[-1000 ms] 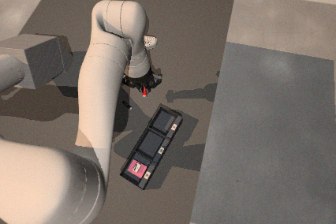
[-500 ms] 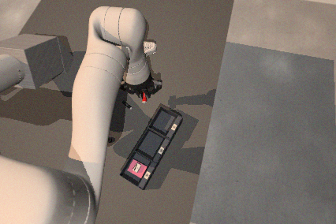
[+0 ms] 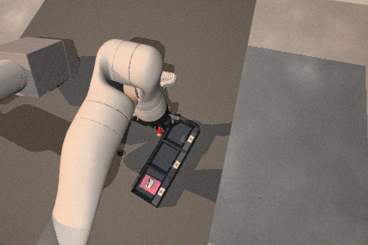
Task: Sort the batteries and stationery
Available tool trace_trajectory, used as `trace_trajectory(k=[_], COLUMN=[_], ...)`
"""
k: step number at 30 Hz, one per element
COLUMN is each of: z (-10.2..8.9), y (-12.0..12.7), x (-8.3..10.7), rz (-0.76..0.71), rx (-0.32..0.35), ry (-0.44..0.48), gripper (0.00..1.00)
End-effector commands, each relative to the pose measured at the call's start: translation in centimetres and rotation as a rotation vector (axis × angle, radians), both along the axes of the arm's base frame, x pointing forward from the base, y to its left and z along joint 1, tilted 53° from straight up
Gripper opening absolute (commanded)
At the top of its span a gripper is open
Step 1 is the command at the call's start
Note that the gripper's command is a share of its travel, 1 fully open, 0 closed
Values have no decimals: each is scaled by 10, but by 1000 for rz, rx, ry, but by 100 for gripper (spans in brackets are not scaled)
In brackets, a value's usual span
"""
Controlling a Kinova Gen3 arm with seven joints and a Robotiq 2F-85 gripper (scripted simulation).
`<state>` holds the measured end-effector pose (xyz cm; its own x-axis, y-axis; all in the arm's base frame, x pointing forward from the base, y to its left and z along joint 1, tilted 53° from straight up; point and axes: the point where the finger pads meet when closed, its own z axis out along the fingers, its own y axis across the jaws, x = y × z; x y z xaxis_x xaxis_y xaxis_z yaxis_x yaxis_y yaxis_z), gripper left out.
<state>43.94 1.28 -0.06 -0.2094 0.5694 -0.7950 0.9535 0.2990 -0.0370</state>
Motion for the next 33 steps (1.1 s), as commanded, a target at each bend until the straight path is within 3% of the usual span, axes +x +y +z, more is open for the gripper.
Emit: trace_trajectory(k=[1,9,13,16,33], z=[10,47,64,67,60], y=[-4,-27,-38,-40,-43], x=[6,26,35,36,36], rz=[-18,-244,-244,-244,-244], rx=[10,92,92,92,92], ry=[-31,-317,-317,-317,-317], gripper=[9,9,9,9,9])
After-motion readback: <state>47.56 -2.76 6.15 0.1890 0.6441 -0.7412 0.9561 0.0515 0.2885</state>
